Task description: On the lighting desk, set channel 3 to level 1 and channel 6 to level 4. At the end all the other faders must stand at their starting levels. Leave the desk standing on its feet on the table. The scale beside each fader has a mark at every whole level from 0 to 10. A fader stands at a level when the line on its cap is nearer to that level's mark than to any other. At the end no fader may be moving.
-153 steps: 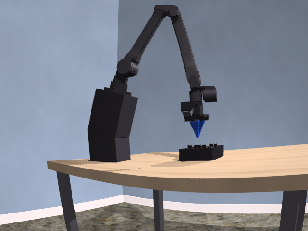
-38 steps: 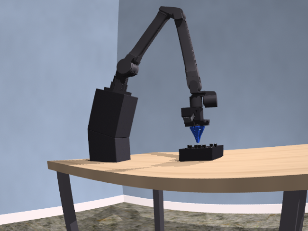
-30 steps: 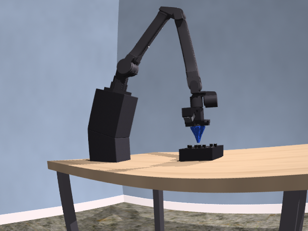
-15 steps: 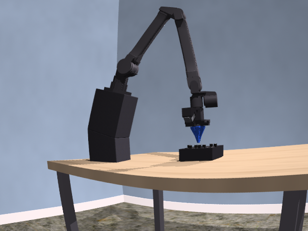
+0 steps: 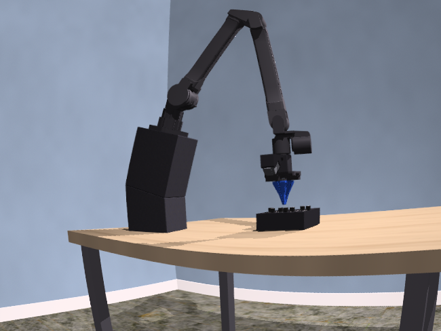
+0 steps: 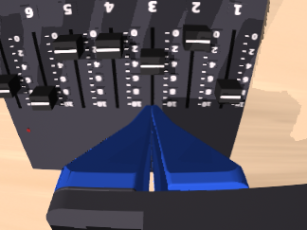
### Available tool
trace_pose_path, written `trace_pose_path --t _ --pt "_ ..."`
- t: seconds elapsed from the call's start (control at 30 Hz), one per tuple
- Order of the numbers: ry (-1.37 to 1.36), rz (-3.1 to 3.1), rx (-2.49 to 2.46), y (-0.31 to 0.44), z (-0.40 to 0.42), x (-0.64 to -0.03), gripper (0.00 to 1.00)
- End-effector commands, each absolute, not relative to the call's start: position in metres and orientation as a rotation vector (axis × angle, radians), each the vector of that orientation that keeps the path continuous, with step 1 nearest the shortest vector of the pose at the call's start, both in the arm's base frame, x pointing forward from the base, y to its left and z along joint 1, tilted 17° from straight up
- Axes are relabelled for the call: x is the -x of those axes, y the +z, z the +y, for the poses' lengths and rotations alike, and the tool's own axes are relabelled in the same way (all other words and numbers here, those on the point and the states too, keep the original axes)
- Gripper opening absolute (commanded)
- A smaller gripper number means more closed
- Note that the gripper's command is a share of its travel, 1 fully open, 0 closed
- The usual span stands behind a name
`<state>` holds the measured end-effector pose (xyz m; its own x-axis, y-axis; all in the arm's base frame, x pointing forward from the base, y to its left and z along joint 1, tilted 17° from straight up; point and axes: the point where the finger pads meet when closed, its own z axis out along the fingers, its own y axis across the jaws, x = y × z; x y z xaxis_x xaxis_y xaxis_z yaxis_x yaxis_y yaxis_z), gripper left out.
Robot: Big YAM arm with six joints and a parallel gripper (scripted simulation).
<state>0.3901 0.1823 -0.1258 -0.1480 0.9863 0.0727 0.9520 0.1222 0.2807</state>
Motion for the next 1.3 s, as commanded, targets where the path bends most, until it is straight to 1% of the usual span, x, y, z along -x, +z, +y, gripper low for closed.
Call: trace_pose_path --t 0.0,1.27 --pt "0.391 2.252 -1.962 -0.1296 0.1883 -0.3895 0.00" --pt "0.391 2.248 -1.965 -0.1306 0.1843 -0.3885 0.00"
